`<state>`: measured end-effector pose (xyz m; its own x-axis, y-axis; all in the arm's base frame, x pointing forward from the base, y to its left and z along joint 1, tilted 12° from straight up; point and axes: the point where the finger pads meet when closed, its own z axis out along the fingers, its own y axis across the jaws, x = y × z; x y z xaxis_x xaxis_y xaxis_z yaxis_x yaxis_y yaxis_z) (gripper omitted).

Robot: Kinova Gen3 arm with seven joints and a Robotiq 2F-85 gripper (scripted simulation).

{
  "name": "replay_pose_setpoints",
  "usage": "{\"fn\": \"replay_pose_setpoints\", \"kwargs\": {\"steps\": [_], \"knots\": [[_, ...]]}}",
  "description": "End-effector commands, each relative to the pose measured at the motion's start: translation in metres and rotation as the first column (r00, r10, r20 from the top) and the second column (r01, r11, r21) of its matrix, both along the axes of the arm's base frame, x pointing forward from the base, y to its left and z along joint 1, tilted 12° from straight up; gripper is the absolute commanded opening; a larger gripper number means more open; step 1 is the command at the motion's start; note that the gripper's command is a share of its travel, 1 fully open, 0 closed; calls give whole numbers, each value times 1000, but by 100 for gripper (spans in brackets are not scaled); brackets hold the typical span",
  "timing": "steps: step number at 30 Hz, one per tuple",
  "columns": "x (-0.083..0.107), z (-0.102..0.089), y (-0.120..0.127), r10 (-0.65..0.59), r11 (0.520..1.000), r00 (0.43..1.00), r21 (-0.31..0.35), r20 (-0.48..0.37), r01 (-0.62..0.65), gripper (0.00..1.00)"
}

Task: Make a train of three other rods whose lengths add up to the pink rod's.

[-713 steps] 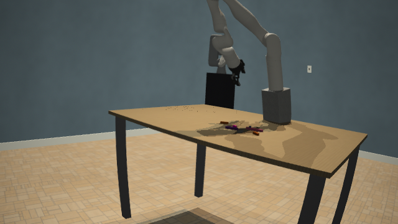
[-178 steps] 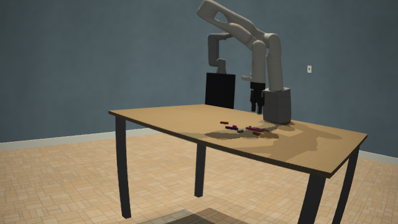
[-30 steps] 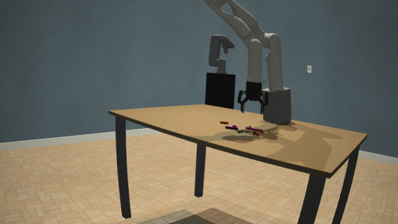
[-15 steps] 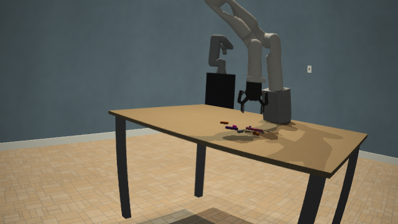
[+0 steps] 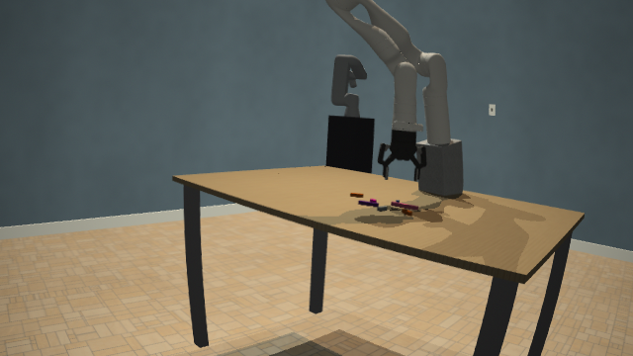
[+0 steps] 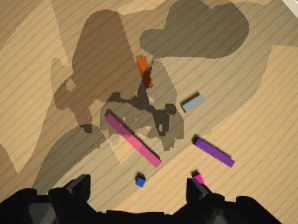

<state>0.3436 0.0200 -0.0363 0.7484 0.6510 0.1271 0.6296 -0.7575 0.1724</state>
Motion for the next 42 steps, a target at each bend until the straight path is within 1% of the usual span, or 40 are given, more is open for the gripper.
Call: {"fn": "replay_pose_setpoints", "kwargs": {"steps": [1, 6, 13, 17, 21, 23, 24, 28, 31, 35, 38, 40, 42], "knots": [[0, 0, 0, 13, 1000, 1000, -3, 1, -13, 100], [0, 0, 0, 37, 999, 999, -8, 0, -37, 100], [0, -1, 0, 127, 992, 992, -28, -5, -127, 100], [0, -1, 0, 199, 979, 980, -43, -10, -199, 100], [0, -2, 0, 287, 956, 958, -62, -18, -287, 100], [0, -2, 0, 287, 956, 958, -62, -18, -287, 100], [-1, -2, 0, 310, 948, 950, -67, -21, -311, 100], [-1, -2, 0, 412, 906, 911, -88, -33, -413, 100], [-1, -3, 0, 493, 863, 869, -104, -46, -495, 100], [-2, -3, 0, 603, 785, 795, -126, -67, -606, 100], [-2, -3, -1, 683, 712, 725, -141, -86, -687, 100], [-2, -3, -1, 683, 712, 725, -141, -86, -687, 100], [-2, -4, -1, 734, 657, 672, -150, -100, -739, 100]]}}
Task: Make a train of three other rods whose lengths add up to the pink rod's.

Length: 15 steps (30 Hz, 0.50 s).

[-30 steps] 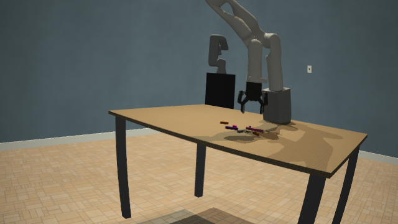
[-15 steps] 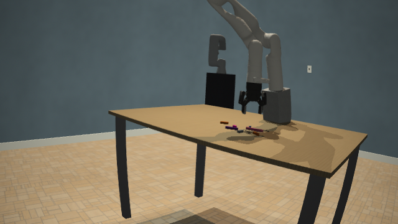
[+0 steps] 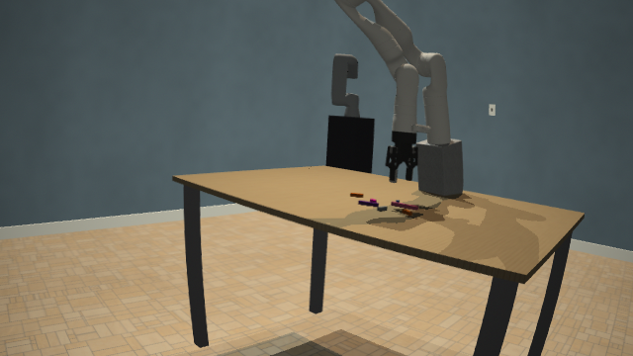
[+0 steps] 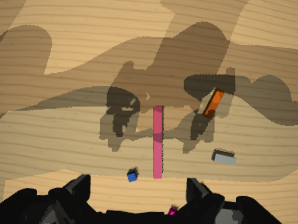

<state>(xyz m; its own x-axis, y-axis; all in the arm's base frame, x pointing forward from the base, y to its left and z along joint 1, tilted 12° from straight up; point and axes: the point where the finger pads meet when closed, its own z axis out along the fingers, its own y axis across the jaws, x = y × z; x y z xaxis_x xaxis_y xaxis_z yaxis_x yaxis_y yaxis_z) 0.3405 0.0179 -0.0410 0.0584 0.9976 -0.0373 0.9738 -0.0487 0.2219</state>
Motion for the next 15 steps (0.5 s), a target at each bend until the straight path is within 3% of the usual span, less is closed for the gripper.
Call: {"fn": "replay_pose_setpoints", "kwargs": {"steps": [1, 7, 13, 15], "knots": [[0, 1, 1, 80, 997, 997, -19, -4, -80, 100], [-1, 1, 0, 311, 947, 950, -69, -26, -312, 100], [-2, 1, -1, 530, 838, 846, -114, -60, -534, 100], [-2, 1, -1, 530, 838, 846, -114, -60, -534, 100]]}}
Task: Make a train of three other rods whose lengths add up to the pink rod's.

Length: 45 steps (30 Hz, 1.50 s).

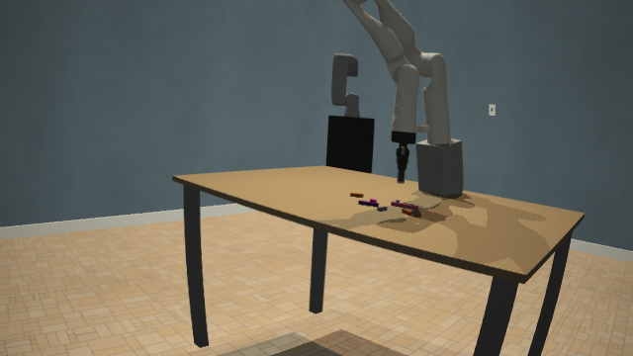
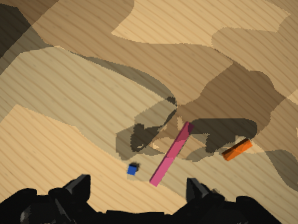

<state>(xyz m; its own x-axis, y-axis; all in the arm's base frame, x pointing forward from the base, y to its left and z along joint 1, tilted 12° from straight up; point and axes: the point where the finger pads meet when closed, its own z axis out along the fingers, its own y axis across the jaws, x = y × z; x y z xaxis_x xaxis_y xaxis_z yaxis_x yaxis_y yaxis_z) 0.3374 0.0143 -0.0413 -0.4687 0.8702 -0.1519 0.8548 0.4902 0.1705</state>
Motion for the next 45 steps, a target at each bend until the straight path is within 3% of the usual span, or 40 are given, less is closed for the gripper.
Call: {"fn": "replay_pose_setpoints", "kwargs": {"steps": [1, 8, 15, 17, 32, 34, 45], "knots": [[1, 2, 2, 56, 998, 998, -13, -5, -57, 100], [-1, 3, 1, 331, 940, 943, -72, -32, -332, 100], [-3, 4, -1, 562, 816, 824, -117, -72, -566, 100], [-3, 4, -1, 562, 816, 824, -117, -72, -566, 100], [-7, 8, -4, 851, 477, 500, -162, -162, -864, 100], [-7, 8, -4, 851, 477, 500, -162, -162, -864, 100], [-9, 11, -6, 923, 296, 327, -167, -204, -941, 100]]}}
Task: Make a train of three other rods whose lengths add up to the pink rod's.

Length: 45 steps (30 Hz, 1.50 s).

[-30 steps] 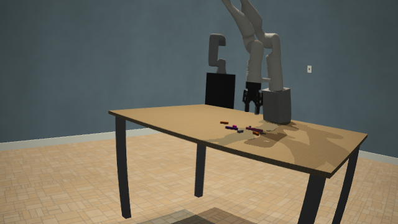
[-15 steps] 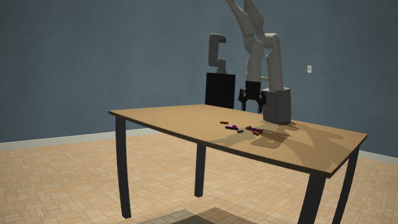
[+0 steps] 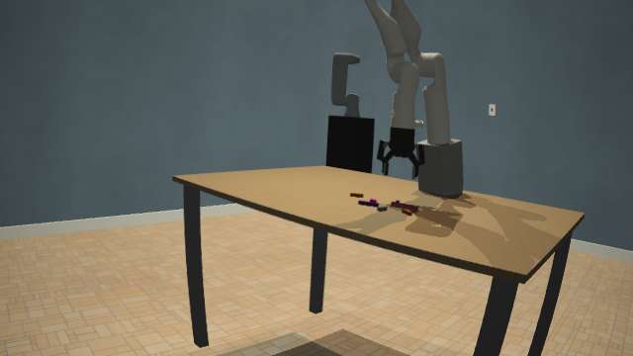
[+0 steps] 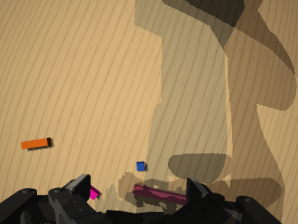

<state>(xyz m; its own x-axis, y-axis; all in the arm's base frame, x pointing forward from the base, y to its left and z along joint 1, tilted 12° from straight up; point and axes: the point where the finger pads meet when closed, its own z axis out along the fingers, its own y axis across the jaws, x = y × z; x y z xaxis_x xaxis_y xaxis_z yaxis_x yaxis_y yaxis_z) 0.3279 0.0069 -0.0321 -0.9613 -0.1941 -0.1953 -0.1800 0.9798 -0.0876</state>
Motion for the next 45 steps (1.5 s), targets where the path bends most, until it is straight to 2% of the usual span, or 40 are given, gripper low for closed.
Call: {"fn": "replay_pose_setpoints", "kwargs": {"steps": [1, 12, 24, 25, 45], "knots": [[1, 1, 1, 30, 1000, 1000, -6, 1, -30, 100], [0, 2, 1, 93, 995, 996, -20, -5, -93, 100], [0, 2, 1, 106, 994, 994, -22, -6, -106, 100], [0, 2, 1, 106, 994, 994, -22, -6, -106, 24], [0, 2, 1, 106, 994, 994, -22, -6, -106, 24]]}}
